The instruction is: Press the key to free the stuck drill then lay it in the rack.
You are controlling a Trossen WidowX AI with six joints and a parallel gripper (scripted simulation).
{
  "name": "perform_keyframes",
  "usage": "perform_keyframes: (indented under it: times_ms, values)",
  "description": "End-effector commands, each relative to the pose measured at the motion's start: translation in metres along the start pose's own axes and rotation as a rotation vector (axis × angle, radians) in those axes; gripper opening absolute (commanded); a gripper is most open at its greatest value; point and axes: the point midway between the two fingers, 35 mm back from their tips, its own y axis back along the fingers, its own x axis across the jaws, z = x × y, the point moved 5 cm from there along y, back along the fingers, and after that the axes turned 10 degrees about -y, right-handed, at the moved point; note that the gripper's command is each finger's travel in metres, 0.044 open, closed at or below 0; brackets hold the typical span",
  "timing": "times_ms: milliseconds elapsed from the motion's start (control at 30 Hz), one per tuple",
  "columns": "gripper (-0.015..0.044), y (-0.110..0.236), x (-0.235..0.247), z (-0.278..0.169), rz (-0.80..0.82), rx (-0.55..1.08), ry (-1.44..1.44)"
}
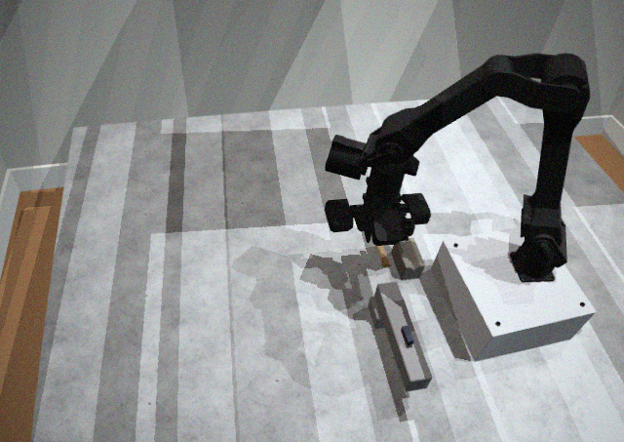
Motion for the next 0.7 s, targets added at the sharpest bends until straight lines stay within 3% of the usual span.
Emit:
perform_keyframes:
  times_ms: [0,667]
  values:
    - [0.0,0.0032,-0.0006,0.0003,-0.005,-0.002,0.004]
    - [0.0,0.0104,-0.0011,0.0011,-0.005,-0.002,0.004]
